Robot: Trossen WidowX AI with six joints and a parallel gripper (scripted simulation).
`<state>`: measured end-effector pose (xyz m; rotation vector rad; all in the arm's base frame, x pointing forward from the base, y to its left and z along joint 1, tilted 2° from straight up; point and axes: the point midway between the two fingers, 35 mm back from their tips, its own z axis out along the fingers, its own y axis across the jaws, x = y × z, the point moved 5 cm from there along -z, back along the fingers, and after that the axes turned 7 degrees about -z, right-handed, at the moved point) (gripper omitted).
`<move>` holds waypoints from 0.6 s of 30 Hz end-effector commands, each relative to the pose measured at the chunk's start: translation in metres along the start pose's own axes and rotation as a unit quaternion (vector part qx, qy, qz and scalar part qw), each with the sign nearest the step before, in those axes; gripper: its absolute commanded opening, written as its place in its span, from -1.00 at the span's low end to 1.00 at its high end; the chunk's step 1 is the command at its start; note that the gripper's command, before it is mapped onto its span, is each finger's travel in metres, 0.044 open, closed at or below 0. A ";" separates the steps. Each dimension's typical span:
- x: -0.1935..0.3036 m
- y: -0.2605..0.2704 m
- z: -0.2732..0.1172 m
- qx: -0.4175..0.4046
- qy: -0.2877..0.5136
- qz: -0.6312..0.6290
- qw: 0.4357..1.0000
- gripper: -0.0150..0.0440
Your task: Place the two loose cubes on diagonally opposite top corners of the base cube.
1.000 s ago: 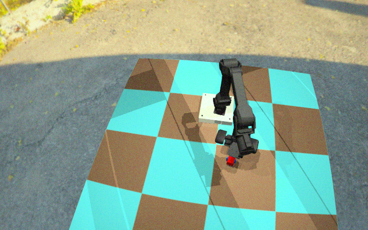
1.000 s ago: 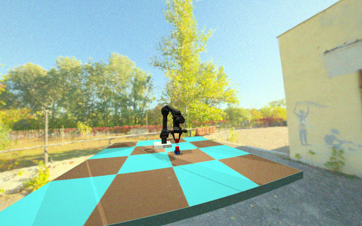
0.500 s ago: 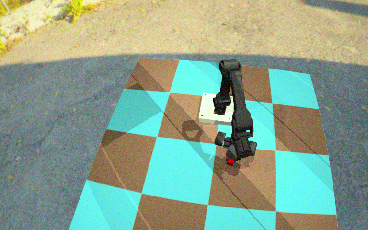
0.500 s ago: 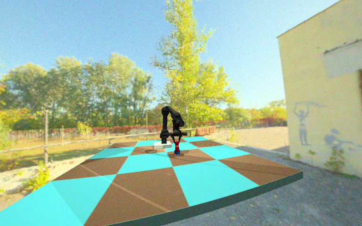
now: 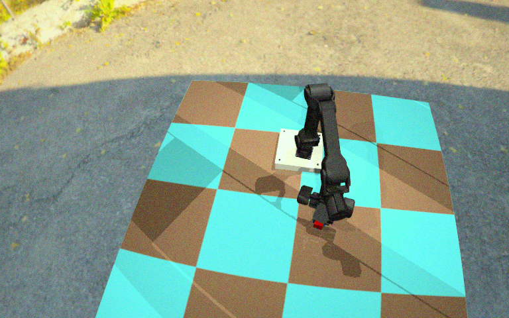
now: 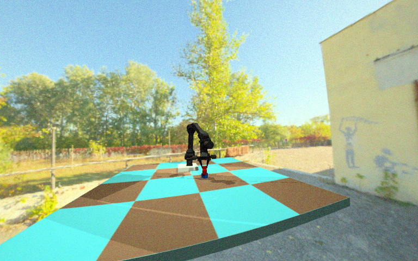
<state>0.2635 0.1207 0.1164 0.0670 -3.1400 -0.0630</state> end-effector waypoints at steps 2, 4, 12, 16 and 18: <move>0.001 0.000 0.010 0.005 -0.002 -0.011 1.000 -0.14; 0.001 0.000 0.012 0.005 -0.002 -0.012 1.000 -0.14; 0.001 0.000 0.012 0.005 -0.002 -0.012 1.000 -0.14; 0.001 0.000 0.013 0.005 -0.002 -0.011 1.000 -0.14; 0.001 0.000 0.013 0.005 -0.002 -0.011 1.000 -0.14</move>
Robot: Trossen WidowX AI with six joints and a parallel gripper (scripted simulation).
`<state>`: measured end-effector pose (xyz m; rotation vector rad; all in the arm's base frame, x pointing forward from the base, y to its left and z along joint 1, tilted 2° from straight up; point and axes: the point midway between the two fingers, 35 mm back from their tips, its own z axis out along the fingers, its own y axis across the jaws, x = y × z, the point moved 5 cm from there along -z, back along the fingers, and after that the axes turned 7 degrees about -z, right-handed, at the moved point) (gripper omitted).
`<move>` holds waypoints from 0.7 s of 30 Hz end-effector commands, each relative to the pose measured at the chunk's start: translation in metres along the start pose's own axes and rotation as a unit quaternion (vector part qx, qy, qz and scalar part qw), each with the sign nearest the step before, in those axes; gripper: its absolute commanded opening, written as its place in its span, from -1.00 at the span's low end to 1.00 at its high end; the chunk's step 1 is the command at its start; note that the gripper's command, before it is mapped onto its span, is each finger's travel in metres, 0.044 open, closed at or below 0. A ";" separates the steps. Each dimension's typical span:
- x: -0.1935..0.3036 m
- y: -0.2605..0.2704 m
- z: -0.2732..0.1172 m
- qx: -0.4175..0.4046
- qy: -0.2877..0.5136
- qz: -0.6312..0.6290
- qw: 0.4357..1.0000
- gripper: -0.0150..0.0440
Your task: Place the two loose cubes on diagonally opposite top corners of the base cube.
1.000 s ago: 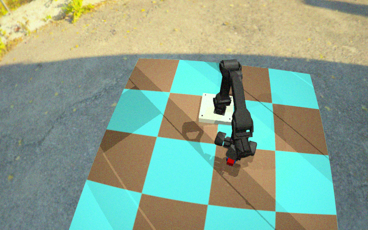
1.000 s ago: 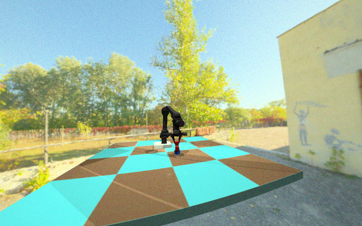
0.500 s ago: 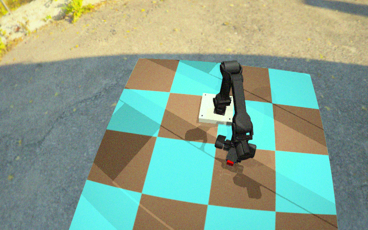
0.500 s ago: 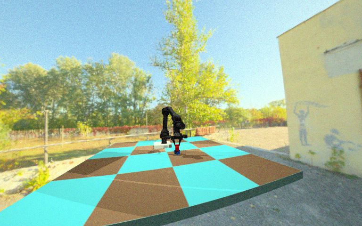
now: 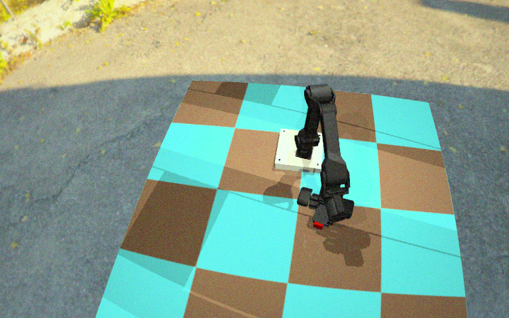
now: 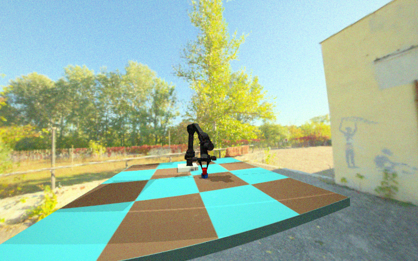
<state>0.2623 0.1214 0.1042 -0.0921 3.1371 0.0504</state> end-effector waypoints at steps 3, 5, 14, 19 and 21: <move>0.000 0.000 0.001 0.001 -0.001 -0.003 1.000 -0.14; 0.000 0.000 0.001 0.001 -0.001 -0.003 1.000 -0.14; 0.000 0.000 0.001 0.001 -0.001 -0.003 1.000 0.20; 0.000 0.000 0.001 0.001 -0.001 -0.003 1.000 0.20; 0.000 0.000 -0.005 0.001 0.000 -0.001 1.000 0.20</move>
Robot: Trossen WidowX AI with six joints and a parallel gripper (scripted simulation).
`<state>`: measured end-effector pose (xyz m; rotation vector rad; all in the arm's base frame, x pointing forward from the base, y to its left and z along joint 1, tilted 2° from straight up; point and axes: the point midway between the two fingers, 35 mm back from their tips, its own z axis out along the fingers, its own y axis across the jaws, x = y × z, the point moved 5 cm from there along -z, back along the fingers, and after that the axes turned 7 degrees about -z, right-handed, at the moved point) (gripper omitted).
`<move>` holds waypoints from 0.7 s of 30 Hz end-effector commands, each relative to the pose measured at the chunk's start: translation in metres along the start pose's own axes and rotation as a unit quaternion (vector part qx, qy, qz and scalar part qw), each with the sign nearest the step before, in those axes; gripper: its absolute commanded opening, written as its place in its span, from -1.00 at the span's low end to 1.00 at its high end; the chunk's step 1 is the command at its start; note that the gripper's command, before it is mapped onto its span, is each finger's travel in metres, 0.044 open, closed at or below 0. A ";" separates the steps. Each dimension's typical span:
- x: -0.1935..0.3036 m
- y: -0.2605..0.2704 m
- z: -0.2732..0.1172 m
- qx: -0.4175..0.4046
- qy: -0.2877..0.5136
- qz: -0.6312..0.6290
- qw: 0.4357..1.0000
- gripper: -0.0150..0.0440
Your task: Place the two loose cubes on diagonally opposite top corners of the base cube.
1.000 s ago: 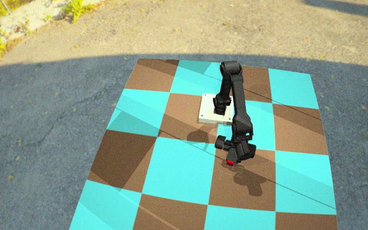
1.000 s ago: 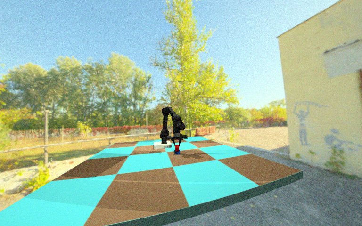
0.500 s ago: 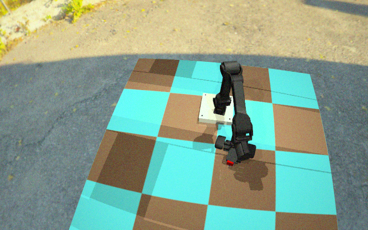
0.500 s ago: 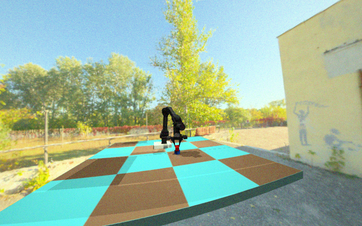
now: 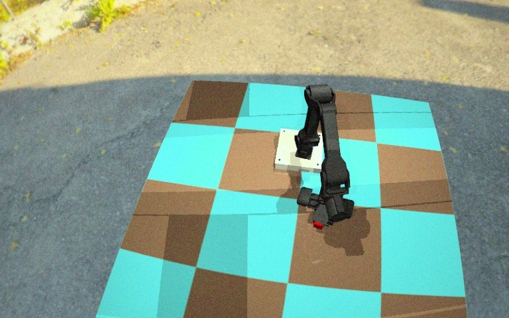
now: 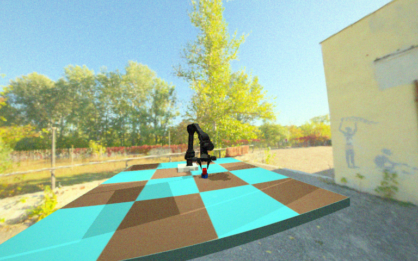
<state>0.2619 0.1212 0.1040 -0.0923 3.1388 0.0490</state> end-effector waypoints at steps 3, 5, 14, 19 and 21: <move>0.000 0.000 -0.010 0.000 0.000 0.000 1.000 0.20; 0.000 0.000 -0.012 0.000 -0.001 0.000 1.000 0.20; 0.000 0.000 -0.024 0.000 -0.001 0.000 1.000 0.20; 0.000 0.000 -0.030 0.000 -0.001 0.000 1.000 0.20; 0.000 0.000 -0.033 0.000 -0.001 0.000 1.000 0.20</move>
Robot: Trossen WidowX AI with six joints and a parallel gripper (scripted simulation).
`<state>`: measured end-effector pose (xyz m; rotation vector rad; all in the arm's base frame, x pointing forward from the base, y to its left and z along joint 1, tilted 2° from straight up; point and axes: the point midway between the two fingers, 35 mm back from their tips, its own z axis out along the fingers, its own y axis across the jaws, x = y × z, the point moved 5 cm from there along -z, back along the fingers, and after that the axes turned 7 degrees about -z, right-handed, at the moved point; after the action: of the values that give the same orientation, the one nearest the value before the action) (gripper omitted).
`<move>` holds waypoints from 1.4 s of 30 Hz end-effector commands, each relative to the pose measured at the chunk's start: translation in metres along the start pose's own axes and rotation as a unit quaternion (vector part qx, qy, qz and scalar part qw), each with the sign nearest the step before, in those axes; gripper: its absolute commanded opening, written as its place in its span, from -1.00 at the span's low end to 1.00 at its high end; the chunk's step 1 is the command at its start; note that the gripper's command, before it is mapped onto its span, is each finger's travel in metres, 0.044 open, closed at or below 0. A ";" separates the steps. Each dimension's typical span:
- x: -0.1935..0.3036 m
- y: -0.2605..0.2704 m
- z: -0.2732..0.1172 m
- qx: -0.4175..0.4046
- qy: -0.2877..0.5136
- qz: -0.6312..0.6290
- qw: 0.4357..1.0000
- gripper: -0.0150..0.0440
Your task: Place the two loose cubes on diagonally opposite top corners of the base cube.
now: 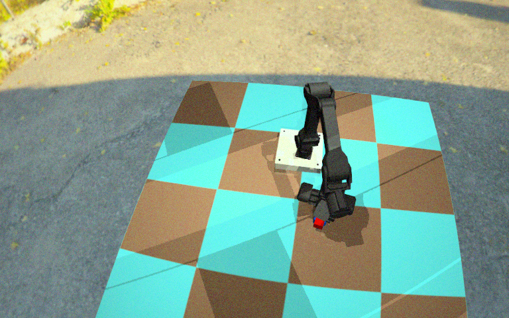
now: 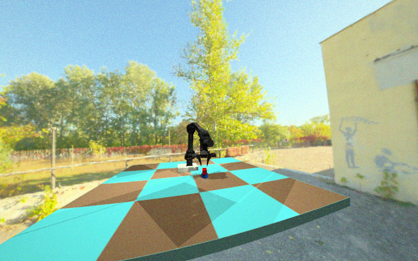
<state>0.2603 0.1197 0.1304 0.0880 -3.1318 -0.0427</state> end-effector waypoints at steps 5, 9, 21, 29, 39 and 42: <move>-0.002 0.001 -0.014 -0.002 -0.005 -0.001 1.000 0.20; -0.002 0.001 -0.019 -0.002 -0.005 -0.001 1.000 0.20; -0.001 0.001 -0.037 -0.002 -0.005 -0.001 1.000 0.20; 0.000 0.000 -0.040 -0.001 -0.003 0.001 1.000 0.47; 0.000 0.000 -0.046 -0.001 -0.002 0.001 1.000 0.86; 0.002 0.009 -0.043 0.000 0.001 0.002 1.000 0.86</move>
<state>0.2593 0.1197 0.1731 0.0842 -3.1288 -0.0424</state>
